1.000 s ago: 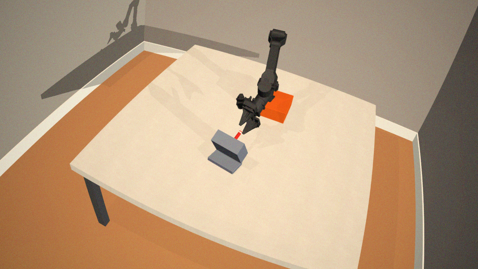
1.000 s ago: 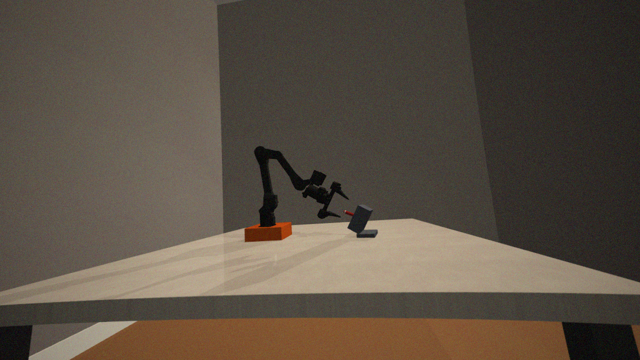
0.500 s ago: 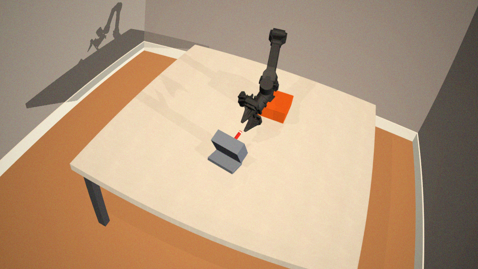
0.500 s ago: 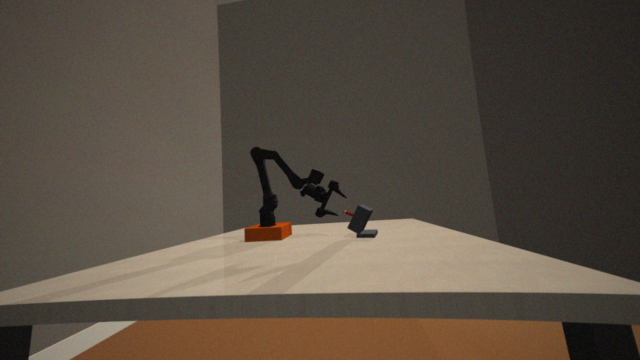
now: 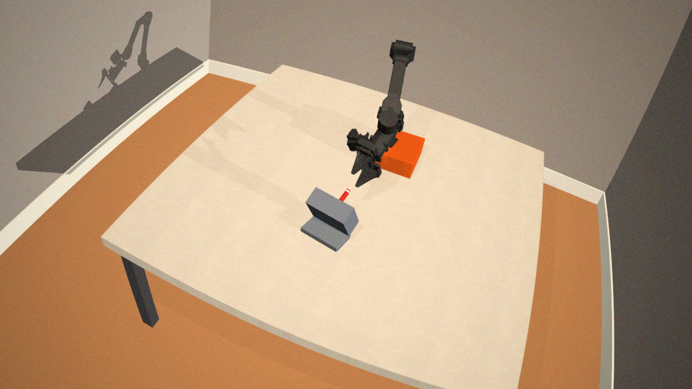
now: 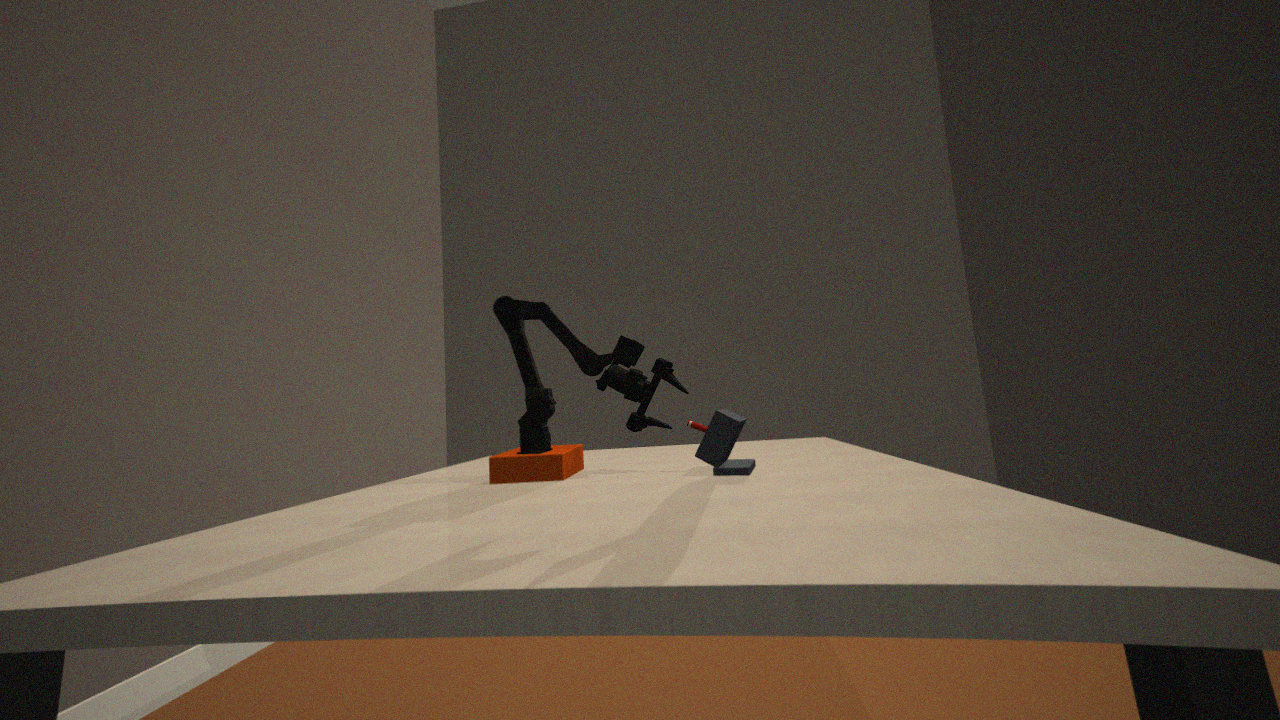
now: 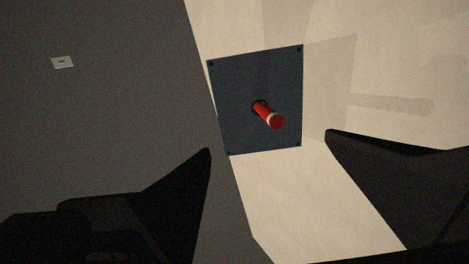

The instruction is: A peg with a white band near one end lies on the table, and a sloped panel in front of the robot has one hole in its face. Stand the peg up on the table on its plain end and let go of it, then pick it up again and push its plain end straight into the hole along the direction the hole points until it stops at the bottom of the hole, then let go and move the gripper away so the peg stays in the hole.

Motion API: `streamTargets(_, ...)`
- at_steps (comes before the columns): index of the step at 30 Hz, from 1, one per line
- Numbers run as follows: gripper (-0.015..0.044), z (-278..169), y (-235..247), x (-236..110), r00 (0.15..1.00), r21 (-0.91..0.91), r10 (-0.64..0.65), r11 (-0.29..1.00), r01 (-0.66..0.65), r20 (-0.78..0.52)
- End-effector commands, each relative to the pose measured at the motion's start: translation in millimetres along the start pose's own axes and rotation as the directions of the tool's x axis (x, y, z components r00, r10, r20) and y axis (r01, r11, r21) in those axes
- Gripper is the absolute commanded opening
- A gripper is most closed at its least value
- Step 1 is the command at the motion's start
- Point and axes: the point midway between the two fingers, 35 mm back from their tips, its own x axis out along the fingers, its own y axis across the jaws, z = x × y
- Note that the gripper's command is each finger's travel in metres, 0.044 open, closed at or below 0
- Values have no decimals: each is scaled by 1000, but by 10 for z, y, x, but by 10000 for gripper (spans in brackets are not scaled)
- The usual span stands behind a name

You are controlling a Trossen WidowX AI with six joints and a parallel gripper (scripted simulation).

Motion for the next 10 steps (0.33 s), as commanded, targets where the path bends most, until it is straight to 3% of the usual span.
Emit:
streamTargets(1,440,-2,8,-46,1000,4,4,1000,-4,1)
streamTargets(10,440,-3,7,-122,1000,3,4,1000,-4,0)
